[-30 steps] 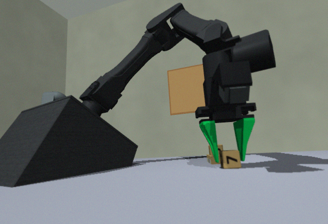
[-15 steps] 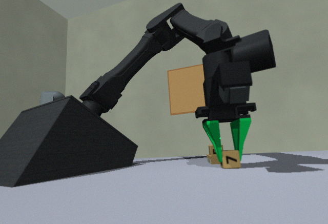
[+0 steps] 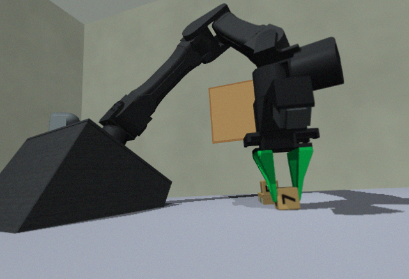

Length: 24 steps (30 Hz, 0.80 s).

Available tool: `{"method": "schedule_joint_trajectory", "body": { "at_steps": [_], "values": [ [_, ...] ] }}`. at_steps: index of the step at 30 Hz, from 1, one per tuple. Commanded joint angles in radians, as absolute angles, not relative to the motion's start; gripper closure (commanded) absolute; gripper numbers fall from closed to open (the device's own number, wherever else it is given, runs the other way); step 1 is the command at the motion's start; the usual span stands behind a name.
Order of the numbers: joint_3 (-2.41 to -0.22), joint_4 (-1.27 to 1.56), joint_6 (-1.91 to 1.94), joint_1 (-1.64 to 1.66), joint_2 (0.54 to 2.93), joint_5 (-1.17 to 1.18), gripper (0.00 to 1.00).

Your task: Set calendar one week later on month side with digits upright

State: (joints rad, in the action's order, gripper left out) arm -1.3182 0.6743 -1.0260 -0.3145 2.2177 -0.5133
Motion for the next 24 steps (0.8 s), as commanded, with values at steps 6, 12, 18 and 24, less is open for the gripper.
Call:
{"method": "schedule_joint_trajectory", "body": {
  "at_steps": [6, 12, 18, 24],
  "values": [
    [-1.319, 0.670, -1.029, -0.323, 2.212, -0.512, 0.74],
    [-1.356, 0.756, -0.991, -0.355, 2.150, -0.510, 0.74],
    [-1.418, 0.919, -0.927, -0.411, 2.081, -0.505, 0.74],
    [-1.493, 1.025, -0.888, -0.445, 2.069, -0.503, 0.74]
  ]
}}
